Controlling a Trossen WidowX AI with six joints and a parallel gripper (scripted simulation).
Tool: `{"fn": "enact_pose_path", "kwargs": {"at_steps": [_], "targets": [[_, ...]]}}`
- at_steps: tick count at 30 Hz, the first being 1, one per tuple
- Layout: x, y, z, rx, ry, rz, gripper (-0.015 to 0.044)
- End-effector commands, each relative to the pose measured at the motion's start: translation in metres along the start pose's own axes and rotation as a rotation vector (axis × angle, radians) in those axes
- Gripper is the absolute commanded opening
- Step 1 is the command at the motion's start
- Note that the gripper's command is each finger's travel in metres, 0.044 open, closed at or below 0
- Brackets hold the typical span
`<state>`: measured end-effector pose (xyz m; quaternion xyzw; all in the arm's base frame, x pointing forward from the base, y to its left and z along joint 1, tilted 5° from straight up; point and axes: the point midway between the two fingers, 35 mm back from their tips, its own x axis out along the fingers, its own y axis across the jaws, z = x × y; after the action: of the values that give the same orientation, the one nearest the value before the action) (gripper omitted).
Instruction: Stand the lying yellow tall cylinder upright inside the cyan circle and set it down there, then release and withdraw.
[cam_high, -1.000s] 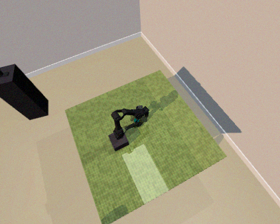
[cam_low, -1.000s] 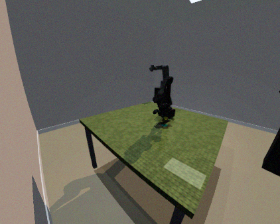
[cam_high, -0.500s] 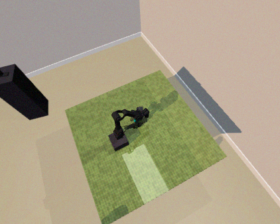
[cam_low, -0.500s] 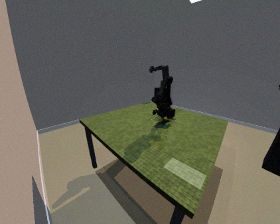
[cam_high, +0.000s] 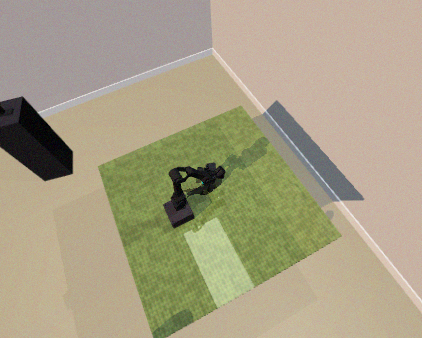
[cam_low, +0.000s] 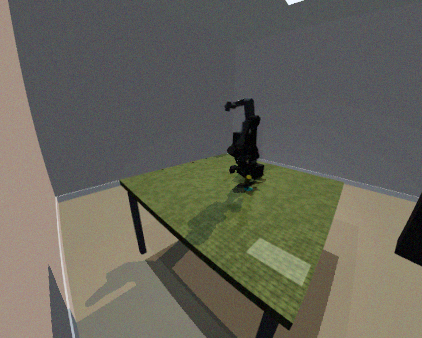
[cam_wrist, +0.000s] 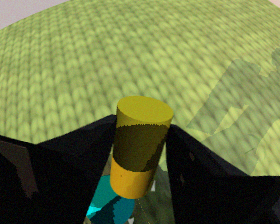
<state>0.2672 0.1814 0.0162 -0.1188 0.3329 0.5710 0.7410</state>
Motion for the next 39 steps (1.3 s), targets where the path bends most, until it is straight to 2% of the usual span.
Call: {"fn": "enact_pose_path", "kwargs": {"at_steps": [1,39], "targets": [[-0.002,0.0,0.0,0.003,-0.026,0.003,0.0105],[-0.022,0.006,-0.004,-0.046,-0.267,0.026,0.0105]]}}
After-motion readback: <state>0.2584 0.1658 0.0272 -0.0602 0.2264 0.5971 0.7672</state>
